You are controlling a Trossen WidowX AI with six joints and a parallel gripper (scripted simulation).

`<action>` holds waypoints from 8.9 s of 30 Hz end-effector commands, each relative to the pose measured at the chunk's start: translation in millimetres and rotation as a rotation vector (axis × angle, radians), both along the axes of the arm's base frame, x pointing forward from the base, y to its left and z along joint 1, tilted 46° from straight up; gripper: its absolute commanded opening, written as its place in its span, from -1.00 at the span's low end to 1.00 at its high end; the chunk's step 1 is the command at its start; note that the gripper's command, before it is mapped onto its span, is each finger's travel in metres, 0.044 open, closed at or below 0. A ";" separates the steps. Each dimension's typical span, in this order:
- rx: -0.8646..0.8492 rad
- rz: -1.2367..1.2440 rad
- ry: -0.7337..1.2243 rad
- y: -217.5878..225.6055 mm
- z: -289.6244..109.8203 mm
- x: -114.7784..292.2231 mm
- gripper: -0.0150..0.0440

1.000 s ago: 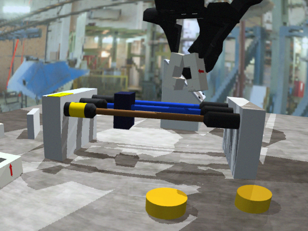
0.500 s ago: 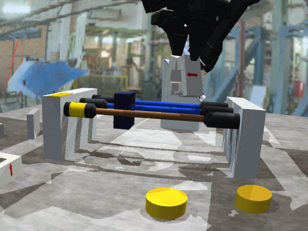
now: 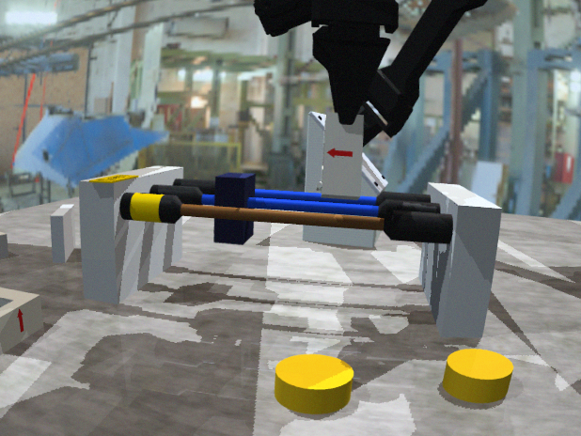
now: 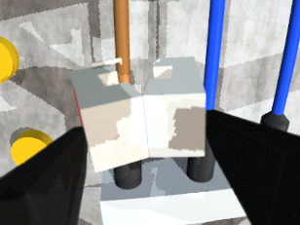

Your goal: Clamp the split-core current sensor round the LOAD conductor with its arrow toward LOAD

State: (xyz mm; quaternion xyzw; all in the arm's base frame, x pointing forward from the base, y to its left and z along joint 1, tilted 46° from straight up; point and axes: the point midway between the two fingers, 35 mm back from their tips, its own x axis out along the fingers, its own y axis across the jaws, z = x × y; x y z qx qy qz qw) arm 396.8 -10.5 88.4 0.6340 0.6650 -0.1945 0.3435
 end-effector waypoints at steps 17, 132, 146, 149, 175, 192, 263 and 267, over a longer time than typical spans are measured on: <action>0.009 -0.067 0.059 16.3 -13.6 9.5 -0.49; 0.008 -0.045 0.080 75.8 -75.5 13.2 1.00; 0.002 -0.043 0.068 81.8 -81.2 15.6 0.95; 0.002 -0.043 0.068 81.8 -81.2 15.6 0.89; 0.002 -0.043 0.068 81.8 -81.2 15.6 -0.23; 0.002 -0.043 0.068 81.8 -81.2 15.6 -0.49; 0.006 -0.065 0.065 72.0 -73.2 15.2 0.49; 0.006 -0.065 0.065 72.0 -73.2 15.2 0.84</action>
